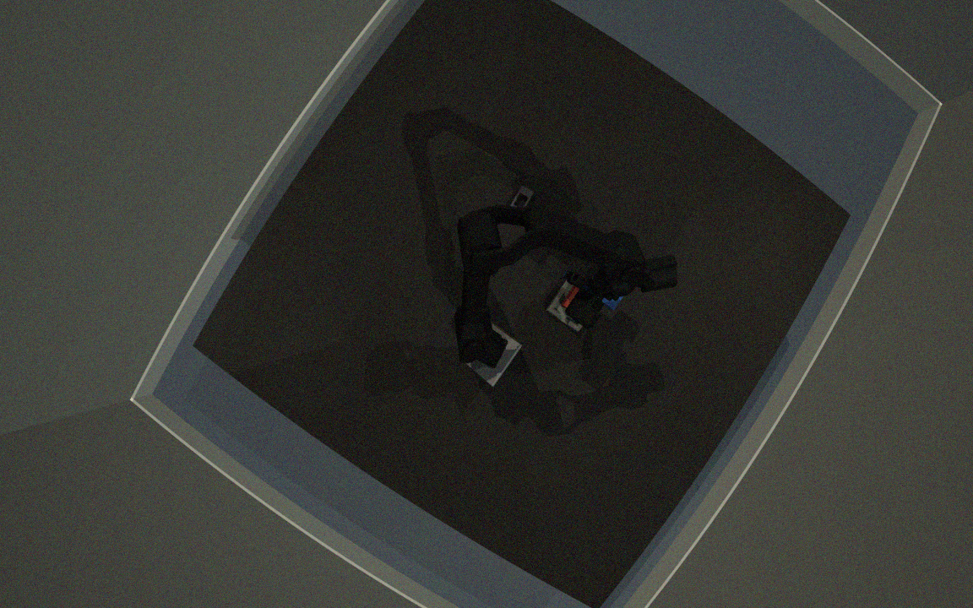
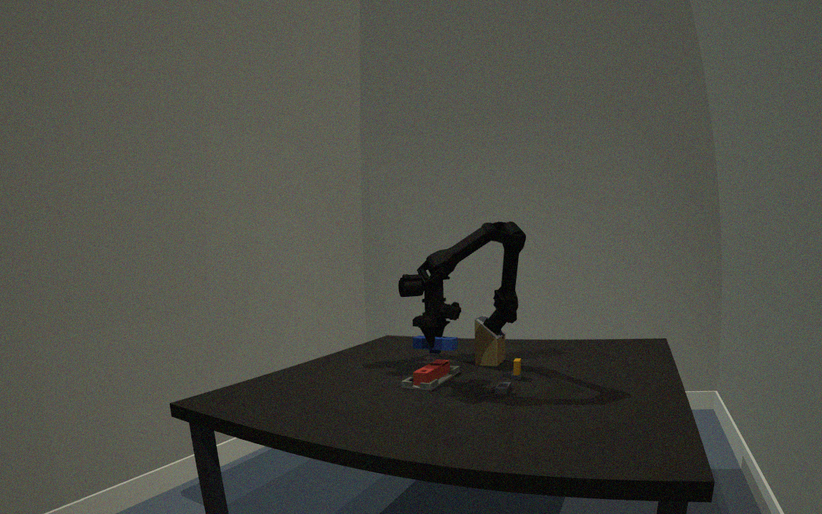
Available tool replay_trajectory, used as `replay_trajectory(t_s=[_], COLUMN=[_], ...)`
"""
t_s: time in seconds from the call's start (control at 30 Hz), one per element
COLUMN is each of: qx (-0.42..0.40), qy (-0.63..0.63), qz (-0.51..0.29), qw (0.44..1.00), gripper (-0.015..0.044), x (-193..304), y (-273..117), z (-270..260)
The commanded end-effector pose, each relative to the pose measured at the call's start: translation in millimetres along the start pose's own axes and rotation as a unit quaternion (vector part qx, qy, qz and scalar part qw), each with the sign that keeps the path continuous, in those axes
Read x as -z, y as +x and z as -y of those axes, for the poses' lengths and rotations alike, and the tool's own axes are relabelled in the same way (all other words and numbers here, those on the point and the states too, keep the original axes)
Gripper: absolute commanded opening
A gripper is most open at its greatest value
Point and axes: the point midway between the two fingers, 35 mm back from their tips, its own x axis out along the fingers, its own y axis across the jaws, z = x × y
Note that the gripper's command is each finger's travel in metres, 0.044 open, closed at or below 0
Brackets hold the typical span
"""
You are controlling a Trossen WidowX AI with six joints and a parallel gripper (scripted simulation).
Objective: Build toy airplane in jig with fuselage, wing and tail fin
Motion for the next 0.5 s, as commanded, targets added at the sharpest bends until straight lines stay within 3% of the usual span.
replay_trajectory(t_s=[0.0, 0.47], qx=[-0.003, -0.003], qy=[-0.005, -0.005], qz=[0.0, 0.0], qw=[1.0, 1.0], gripper=[0.0184, 0.0195], x=[2.0, 2.0], y=[2.1, 2.1], z=[-2.7, -2.7])
